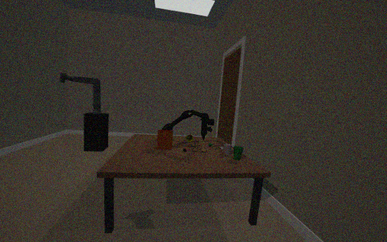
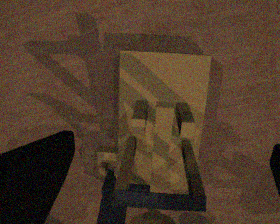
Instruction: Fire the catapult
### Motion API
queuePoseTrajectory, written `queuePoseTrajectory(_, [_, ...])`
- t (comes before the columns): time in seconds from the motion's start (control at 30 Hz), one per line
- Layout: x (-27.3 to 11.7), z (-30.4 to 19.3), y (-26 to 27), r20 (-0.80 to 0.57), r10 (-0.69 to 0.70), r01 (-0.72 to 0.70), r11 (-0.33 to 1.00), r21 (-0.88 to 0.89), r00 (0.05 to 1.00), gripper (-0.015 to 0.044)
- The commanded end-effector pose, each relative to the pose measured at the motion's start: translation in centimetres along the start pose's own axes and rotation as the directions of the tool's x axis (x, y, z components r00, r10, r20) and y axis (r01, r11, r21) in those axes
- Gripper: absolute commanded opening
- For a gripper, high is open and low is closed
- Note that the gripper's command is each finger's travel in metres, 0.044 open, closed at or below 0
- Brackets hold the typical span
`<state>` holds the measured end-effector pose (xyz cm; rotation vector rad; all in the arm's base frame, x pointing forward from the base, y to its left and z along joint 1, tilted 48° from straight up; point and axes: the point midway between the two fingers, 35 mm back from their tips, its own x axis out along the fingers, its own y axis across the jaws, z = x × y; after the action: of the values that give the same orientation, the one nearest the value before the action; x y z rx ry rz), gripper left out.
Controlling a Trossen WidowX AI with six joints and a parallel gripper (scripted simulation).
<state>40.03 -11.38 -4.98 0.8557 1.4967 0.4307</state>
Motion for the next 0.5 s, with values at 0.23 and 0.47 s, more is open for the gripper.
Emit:
queuePoseTrajectory(0.23, [4.0, -1.0, 0.4, -0.045, 0.008, -0.008, 1.0, 0.0, 0.999, 0.044])
queuePoseTrajectory(0.47, [5.0, -1.1, 0.4, -0.046, 0.008, -0.008, 1.0, 0.0, 0.999, 0.044])
